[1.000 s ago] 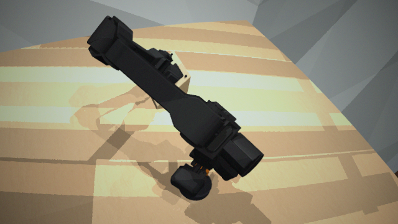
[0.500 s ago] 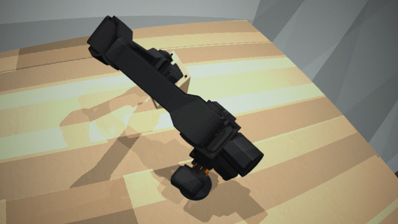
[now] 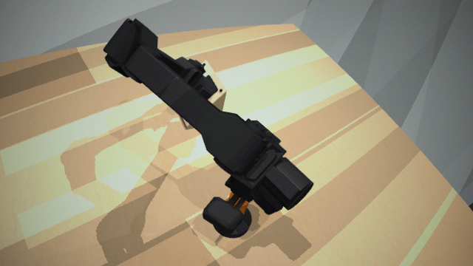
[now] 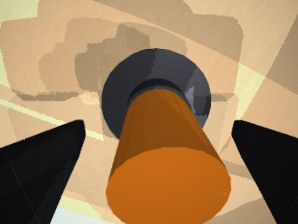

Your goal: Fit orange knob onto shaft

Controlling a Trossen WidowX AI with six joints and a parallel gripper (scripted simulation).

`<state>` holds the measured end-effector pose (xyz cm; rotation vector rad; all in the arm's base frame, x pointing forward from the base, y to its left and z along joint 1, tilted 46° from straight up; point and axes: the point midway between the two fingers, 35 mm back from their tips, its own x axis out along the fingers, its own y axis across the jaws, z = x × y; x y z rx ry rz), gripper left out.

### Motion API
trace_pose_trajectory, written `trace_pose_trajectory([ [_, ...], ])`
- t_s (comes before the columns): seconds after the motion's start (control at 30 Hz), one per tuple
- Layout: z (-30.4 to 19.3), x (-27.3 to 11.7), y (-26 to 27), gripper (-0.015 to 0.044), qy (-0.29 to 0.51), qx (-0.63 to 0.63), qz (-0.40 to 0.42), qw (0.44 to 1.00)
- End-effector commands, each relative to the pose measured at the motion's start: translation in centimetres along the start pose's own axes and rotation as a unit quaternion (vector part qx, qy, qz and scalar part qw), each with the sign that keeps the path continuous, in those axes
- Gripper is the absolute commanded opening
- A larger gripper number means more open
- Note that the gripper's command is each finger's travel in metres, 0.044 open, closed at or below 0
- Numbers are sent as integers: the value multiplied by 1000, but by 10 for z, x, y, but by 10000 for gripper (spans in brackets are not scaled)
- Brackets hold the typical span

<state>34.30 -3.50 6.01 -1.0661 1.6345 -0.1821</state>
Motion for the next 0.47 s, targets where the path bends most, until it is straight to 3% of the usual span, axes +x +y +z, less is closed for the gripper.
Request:
trace_pose_trajectory([
  [0.0, 1, -8, 0, 440, 0, 0, 1, 1000],
  [0.2, 2, -87, 1, 440, -1, 0, 2, 1000],
  [0.43, 3, -95, -1, 440, -1, 0, 2, 1000],
])
